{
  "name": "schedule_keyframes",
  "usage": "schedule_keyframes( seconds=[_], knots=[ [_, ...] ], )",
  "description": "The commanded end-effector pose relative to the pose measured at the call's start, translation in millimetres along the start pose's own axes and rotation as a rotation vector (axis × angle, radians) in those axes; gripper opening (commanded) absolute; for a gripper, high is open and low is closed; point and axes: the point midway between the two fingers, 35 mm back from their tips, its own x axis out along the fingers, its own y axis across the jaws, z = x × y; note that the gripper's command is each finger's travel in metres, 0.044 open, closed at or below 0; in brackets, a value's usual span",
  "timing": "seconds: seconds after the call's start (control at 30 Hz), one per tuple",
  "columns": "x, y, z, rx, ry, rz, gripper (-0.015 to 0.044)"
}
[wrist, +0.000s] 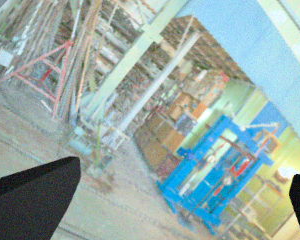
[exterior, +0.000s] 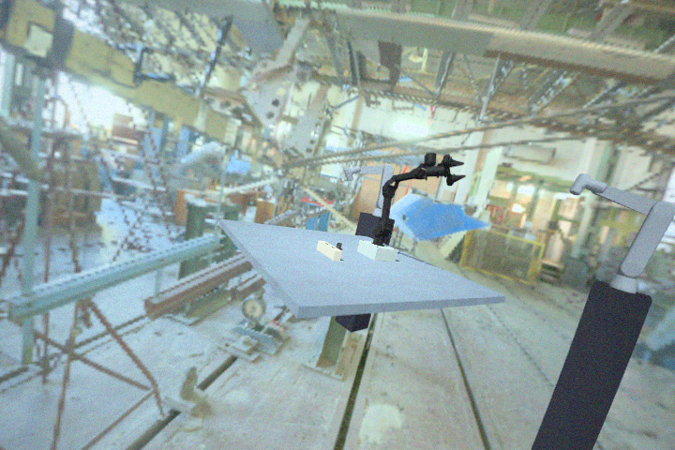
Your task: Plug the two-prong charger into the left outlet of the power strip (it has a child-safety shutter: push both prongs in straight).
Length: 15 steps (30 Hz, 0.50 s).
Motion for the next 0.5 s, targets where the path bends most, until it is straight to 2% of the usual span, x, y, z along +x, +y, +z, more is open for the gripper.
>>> schedule_keyframes(
  seconds=[0.0, 0.47],
  knots=[
    [-5.5, -11.6, -26.2, 0.0, 0.077, -0.033, 0.044],
    [-35.8, -51.8, -100.5, -0.039, 0.3, -0.146, 0.044]
  ],
)
